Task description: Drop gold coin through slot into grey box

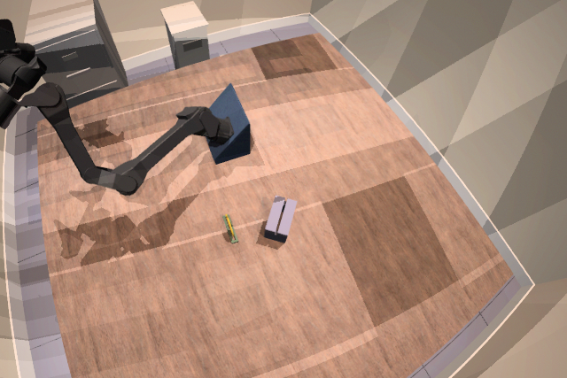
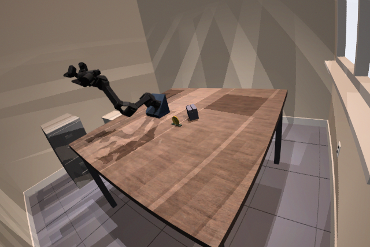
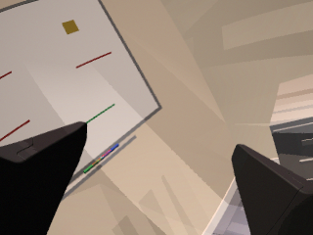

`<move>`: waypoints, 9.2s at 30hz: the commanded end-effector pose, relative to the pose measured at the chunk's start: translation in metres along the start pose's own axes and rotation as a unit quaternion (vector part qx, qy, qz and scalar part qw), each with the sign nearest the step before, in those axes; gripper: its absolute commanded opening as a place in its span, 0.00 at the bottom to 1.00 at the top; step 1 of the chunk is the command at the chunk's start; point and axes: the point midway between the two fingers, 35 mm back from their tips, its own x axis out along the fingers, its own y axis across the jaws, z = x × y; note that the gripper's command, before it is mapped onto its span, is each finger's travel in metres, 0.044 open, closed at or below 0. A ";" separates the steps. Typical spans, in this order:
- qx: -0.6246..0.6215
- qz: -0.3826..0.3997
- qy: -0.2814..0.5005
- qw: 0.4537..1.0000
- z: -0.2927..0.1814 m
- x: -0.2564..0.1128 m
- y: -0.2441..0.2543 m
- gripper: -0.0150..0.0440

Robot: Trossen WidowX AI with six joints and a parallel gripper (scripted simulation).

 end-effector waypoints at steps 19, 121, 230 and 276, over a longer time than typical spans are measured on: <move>-0.075 -0.054 -0.400 0.912 0.218 -0.079 -0.044 0.53; 0.648 -0.568 -0.507 -0.024 -0.197 -0.621 -0.231 0.53; 0.632 -0.457 -0.607 -0.151 -0.162 -0.615 -0.204 0.25; 0.605 -0.375 -0.664 -0.228 -0.125 -0.687 -0.224 0.25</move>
